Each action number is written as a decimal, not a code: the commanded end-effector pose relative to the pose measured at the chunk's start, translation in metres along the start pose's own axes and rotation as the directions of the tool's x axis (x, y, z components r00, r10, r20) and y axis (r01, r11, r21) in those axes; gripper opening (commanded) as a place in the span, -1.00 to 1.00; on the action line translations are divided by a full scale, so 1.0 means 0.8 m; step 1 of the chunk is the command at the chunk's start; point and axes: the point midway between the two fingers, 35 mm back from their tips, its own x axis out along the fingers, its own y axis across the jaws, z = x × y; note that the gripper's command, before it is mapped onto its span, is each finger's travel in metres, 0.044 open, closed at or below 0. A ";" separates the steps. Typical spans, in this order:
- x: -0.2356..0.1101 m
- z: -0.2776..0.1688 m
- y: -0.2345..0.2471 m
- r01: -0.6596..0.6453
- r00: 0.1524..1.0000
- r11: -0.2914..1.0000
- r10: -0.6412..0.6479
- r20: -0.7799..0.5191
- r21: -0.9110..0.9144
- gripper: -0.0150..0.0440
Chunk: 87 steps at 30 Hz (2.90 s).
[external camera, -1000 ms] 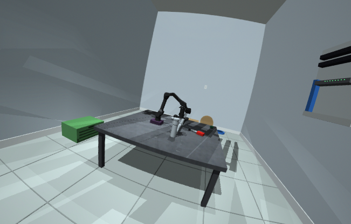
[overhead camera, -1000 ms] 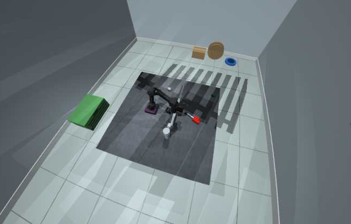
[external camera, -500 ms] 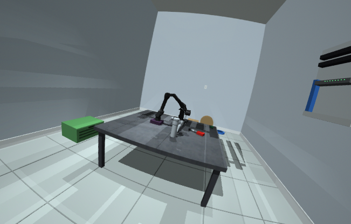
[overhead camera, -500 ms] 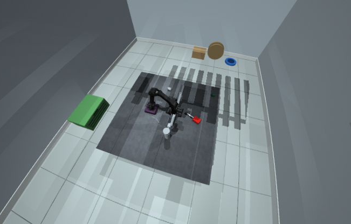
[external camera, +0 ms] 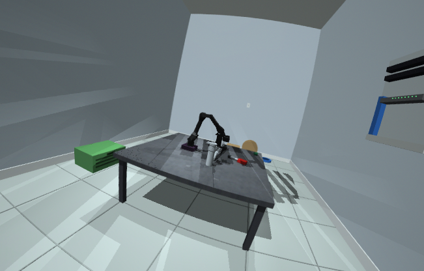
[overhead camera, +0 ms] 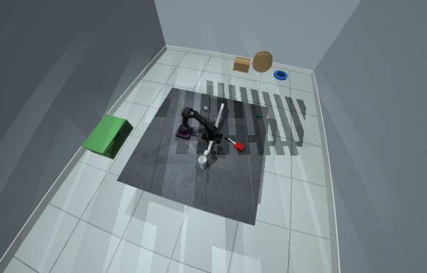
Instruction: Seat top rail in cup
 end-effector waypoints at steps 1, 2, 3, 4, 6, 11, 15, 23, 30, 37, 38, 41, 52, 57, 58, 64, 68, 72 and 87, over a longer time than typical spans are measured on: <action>0.007 0.000 0.004 -0.011 1.000 1.000 0.011 -0.002 0.002 1.00; 0.007 0.000 0.003 -0.011 1.000 1.000 0.011 -0.002 0.002 0.91; 0.007 0.000 0.003 -0.011 1.000 1.000 0.011 -0.002 0.002 0.82; 0.007 0.000 0.003 -0.011 1.000 1.000 0.011 -0.002 0.002 0.73; 0.007 0.000 0.003 -0.011 1.000 1.000 0.011 -0.002 0.002 0.56; 0.007 0.000 0.003 -0.011 1.000 1.000 0.011 -0.002 0.002 0.11; 0.007 0.000 0.003 -0.011 1.000 1.000 0.011 -0.002 0.002 -0.05; 0.000 0.000 0.002 -0.011 1.000 1.000 0.011 -0.002 0.002 -0.49; -0.015 -0.003 -0.001 -0.014 0.999 1.000 0.014 -0.045 0.001 -0.49; -0.061 -0.010 -0.006 -0.017 0.985 1.000 0.016 -0.171 -0.005 -0.49; -0.068 -0.011 -0.006 -0.017 0.982 1.000 0.016 -0.189 -0.006 -0.49; -0.089 -0.013 -0.006 -0.016 0.970 1.000 0.013 -0.242 -0.008 -0.49; -0.115 -0.017 -0.005 -0.012 0.953 1.000 0.008 -0.304 -0.012 -0.49; -0.115 -0.017 -0.005 -0.012 0.953 1.000 0.008 -0.304 -0.012 -0.49; -0.115 -0.017 -0.005 -0.012 0.953 1.000 0.008 -0.304 -0.012 -0.49; -0.107 -0.013 -0.002 -0.031 0.957 0.999 0.025 -0.290 -0.015 -0.49; -0.107 -0.013 -0.002 -0.031 0.957 0.999 0.025 -0.290 -0.015 -0.49; -0.107 -0.014 -0.002 -0.031 0.957 0.999 0.025 -0.290 -0.015 -0.49; -0.112 -0.015 -0.005 -0.031 0.957 0.999 0.025 -0.290 -0.015 -0.49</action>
